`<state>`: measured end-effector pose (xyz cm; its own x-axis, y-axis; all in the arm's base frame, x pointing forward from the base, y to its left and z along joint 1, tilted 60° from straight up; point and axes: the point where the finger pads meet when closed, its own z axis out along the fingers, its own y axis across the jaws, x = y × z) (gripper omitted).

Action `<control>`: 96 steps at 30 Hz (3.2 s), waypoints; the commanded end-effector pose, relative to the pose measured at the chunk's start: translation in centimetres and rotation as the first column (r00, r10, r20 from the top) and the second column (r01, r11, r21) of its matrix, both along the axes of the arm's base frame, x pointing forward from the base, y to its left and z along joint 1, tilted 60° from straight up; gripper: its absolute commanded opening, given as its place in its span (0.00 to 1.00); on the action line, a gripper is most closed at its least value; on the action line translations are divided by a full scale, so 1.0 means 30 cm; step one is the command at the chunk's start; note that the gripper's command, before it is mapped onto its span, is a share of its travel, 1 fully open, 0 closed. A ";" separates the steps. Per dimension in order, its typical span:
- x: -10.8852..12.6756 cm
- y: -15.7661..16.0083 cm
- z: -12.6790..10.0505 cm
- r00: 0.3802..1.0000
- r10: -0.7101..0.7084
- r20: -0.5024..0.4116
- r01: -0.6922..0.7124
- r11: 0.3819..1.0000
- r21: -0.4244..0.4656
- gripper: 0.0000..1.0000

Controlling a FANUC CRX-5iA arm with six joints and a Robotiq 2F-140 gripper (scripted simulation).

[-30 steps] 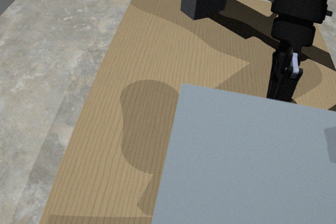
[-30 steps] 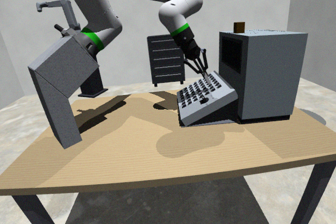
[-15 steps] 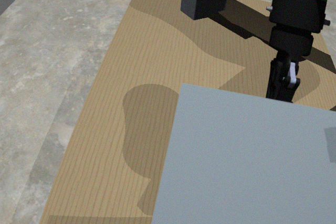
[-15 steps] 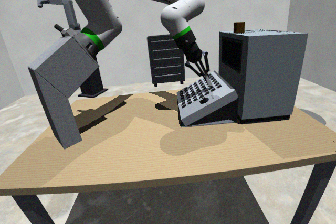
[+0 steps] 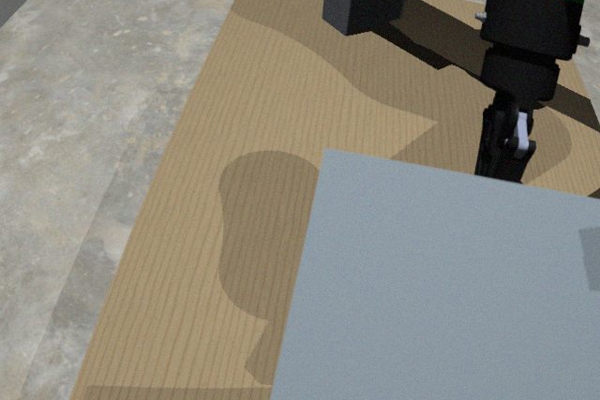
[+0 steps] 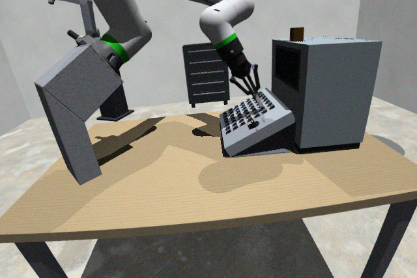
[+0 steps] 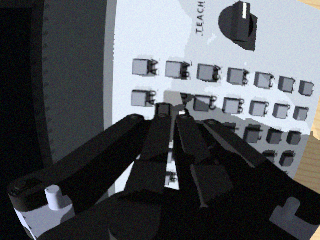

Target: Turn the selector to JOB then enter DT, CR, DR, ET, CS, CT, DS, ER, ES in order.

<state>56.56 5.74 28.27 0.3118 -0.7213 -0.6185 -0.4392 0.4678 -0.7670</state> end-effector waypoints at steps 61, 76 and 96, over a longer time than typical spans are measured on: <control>0.041 0.024 -0.008 1.000 0.000 0.000 0.000 1.000 0.000 0.00; 0.040 0.023 -0.008 1.000 0.000 0.000 0.000 1.000 0.000 0.00; -0.028 -0.018 0.006 1.000 0.000 0.000 0.000 1.000 0.000 0.00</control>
